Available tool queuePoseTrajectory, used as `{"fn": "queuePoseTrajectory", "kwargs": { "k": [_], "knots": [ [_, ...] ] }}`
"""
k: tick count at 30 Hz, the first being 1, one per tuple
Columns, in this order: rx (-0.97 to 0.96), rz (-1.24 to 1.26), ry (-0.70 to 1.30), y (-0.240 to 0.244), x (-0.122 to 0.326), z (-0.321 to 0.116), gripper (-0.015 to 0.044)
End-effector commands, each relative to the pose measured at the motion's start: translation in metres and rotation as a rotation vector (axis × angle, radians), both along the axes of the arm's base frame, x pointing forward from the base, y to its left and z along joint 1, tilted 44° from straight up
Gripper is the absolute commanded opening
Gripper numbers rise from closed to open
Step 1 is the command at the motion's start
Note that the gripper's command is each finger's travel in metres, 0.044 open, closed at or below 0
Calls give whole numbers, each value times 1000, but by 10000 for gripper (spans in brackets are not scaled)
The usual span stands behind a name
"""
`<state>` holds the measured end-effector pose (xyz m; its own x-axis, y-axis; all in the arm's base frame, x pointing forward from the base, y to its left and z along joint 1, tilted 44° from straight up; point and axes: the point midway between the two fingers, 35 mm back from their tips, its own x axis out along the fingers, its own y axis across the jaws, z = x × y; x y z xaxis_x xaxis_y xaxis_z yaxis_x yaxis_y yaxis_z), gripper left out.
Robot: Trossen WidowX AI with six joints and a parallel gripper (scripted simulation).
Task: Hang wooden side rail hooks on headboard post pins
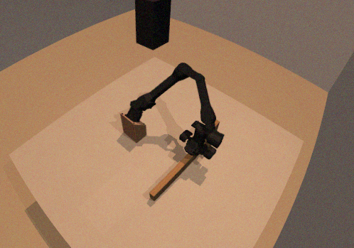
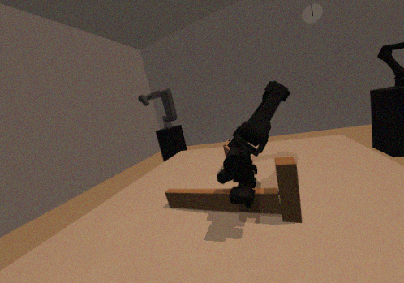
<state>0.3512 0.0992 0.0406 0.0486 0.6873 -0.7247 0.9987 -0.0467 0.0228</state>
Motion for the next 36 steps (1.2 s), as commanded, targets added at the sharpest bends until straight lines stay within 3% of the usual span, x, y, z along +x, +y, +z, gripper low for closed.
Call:
{"fn": "queuePoseTrajectory", "kwargs": {
  "k": [1,6,18,23,36],
  "knots": [
    [4,-6,-6,-1,2,0,0],
    [4,-6,-6,-1,2,0,0],
    [1,-2,0,0,0,0,315],
    [1,-5,-5,-24,-1,24,440],
    [0,-6,-5,-50,-2,7,440]
  ]
}}
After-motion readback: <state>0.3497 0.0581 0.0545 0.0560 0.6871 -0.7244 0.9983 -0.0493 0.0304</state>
